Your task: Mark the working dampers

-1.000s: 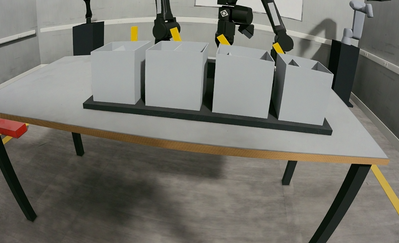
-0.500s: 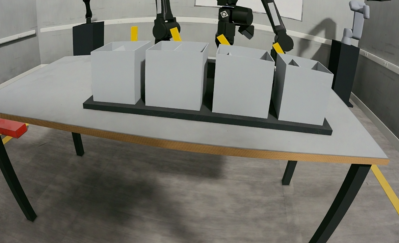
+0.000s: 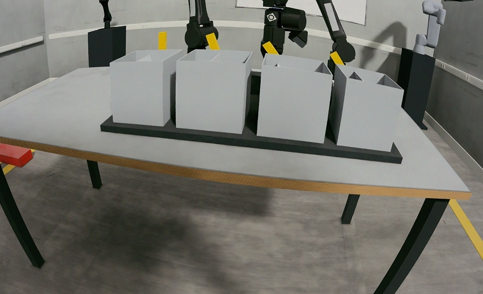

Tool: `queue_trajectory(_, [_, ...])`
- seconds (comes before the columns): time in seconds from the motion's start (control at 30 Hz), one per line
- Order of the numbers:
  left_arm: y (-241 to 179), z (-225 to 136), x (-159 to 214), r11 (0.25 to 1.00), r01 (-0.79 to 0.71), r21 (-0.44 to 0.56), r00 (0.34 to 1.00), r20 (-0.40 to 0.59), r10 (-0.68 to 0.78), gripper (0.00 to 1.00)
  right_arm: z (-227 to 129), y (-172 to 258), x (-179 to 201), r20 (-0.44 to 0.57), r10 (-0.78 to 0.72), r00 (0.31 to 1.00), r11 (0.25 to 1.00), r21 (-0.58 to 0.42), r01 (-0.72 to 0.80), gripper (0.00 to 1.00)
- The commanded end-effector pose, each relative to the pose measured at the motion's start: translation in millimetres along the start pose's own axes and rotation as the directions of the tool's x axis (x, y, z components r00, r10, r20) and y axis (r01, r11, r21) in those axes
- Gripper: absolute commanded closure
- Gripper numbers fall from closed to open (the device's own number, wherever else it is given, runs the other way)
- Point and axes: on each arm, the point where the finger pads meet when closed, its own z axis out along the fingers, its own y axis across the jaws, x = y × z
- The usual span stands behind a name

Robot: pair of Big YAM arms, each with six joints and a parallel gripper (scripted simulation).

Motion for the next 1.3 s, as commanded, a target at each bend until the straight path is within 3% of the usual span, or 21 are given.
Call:
queue_trajectory(0.0, [4.5,-3.7,-18.7,1.000,0.009,-0.009,0.999,0.049,-0.008,0.00,-0.5,-5.9,-5.3,0.016,0.025,1.000,1.000,0.009,-0.025,1.00])
queue_trajectory(1.27, [4.5,-3.7,-18.7,1.000,0.009,-0.009,0.999,0.049,-0.008,0.00,-16.0,-19.3,-24.5,0.058,0.028,0.998,0.999,0.032,-0.030,1.00])
